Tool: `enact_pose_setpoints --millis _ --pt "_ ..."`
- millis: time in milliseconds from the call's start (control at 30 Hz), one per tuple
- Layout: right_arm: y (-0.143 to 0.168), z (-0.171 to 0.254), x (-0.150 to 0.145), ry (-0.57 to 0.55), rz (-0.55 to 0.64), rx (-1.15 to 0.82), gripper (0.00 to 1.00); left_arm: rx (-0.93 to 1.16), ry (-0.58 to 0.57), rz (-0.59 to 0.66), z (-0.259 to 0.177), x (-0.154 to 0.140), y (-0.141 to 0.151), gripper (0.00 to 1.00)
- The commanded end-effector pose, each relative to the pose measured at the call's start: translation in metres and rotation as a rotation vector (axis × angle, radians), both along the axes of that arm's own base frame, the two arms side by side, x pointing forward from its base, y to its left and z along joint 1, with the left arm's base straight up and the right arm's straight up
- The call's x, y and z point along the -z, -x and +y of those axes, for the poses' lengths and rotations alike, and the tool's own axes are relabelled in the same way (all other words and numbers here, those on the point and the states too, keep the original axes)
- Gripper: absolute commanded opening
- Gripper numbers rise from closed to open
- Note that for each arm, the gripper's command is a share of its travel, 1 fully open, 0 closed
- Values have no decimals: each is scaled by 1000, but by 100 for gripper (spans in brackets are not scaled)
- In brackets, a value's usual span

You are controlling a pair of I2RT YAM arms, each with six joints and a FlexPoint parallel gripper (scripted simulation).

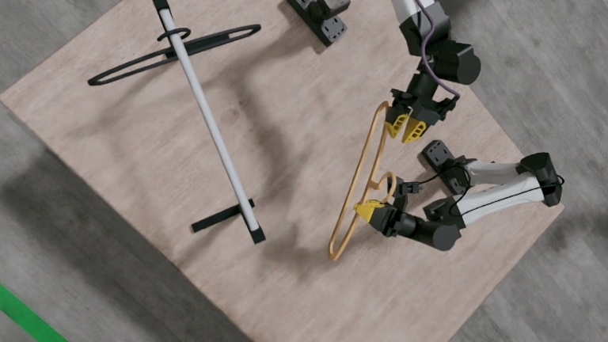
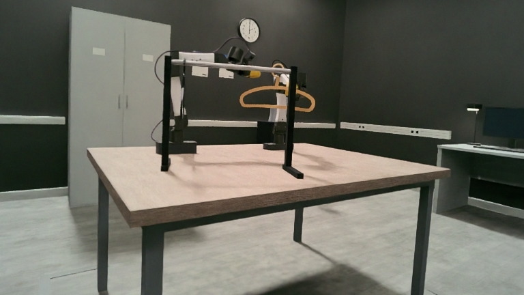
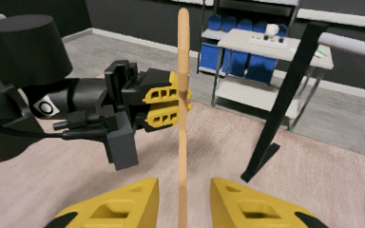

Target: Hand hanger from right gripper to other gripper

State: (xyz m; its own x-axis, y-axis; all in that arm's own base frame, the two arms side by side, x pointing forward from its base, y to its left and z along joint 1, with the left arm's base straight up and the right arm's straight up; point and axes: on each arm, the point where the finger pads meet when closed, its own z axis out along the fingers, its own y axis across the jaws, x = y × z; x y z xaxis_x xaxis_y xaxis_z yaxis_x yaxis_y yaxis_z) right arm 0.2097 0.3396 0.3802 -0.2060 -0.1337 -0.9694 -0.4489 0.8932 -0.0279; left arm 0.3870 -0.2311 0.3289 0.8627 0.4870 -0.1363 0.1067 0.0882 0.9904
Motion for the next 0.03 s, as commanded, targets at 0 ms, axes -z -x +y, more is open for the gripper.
enact_pose_setpoints --millis 0 --pt "2 -2 0 -10 -3 7 28 -2 3 -10 -2 -5 -1 0"
